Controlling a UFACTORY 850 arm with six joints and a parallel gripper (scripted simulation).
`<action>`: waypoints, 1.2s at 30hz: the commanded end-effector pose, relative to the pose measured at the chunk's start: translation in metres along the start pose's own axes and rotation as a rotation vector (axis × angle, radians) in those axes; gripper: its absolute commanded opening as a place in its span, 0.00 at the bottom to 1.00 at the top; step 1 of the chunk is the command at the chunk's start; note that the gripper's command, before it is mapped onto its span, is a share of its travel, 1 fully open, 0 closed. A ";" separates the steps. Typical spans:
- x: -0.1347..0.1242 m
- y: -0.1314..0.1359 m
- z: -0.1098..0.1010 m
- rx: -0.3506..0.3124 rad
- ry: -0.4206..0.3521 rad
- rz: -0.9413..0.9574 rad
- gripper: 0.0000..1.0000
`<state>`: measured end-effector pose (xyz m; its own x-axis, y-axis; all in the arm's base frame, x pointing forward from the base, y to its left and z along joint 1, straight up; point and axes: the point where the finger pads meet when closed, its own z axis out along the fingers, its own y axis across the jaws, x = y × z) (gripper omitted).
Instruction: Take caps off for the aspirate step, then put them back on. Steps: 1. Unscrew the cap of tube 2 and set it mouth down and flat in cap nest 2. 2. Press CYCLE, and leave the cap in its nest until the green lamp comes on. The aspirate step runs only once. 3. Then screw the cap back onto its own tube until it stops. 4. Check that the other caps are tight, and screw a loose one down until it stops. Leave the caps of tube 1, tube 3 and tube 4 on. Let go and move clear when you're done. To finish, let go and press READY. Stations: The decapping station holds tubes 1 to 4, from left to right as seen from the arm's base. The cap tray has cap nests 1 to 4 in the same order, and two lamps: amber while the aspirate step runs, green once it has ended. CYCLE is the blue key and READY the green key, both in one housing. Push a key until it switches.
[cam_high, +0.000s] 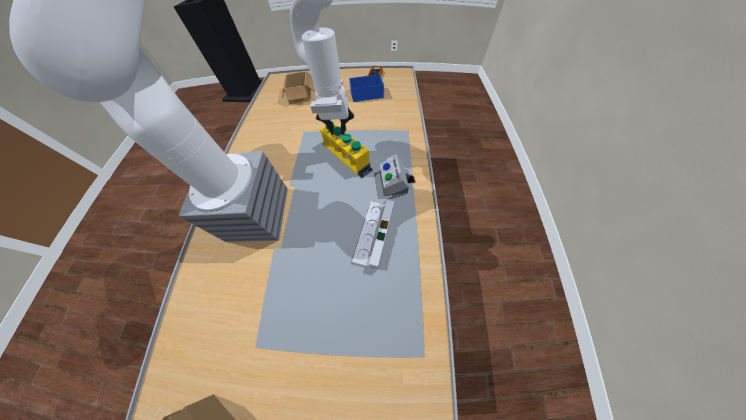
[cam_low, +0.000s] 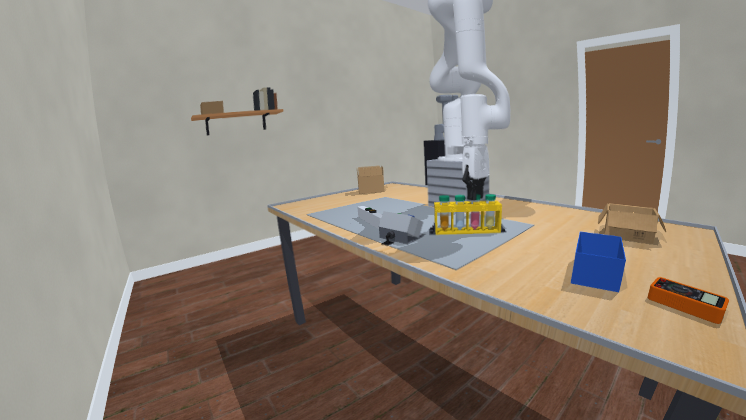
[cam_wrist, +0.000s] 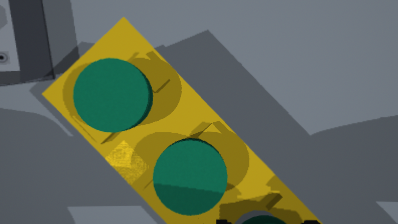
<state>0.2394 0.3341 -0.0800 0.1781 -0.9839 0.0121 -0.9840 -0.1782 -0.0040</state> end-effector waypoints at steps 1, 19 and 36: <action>-0.001 -0.001 0.000 -0.002 -0.009 -0.178 0.00; -0.001 -0.001 -0.001 0.002 -0.010 -0.978 0.00; -0.001 -0.001 -0.001 0.005 -0.010 -1.549 0.00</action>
<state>0.2397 0.3345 -0.0790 0.9919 0.1182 -0.0458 0.1184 -0.9930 0.0031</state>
